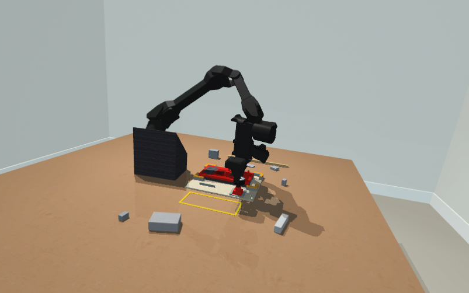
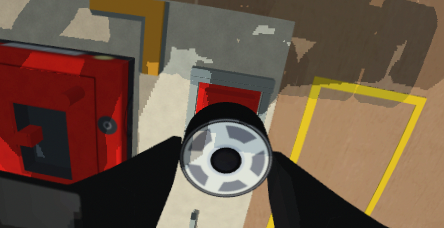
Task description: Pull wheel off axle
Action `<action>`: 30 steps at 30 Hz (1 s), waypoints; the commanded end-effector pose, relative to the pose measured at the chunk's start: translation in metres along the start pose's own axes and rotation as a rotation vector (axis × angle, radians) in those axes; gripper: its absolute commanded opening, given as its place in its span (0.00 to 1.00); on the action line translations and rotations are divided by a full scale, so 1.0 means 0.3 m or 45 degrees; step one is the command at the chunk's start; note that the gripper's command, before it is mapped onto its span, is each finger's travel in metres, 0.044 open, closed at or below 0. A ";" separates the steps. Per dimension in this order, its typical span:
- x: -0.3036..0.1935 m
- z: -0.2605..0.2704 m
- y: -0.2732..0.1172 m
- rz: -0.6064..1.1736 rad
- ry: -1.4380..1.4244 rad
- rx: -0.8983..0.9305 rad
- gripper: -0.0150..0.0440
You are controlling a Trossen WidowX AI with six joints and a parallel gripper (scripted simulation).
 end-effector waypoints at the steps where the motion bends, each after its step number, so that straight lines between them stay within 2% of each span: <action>1: 0.001 -0.004 -0.014 -0.005 -0.002 -0.006 0.25; 30: -0.001 -0.004 -0.047 -0.008 0.000 -0.006 0.25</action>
Point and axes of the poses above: the point midway between the two fingers, 35 mm back from their tips, its own y axis out along the fingers, its own z axis across the jaws, x = y × z, the point moved 4 cm from there along -y, back along the fingers, and after that the axes turned 12 degrees about -y, right-handed, at the moved point
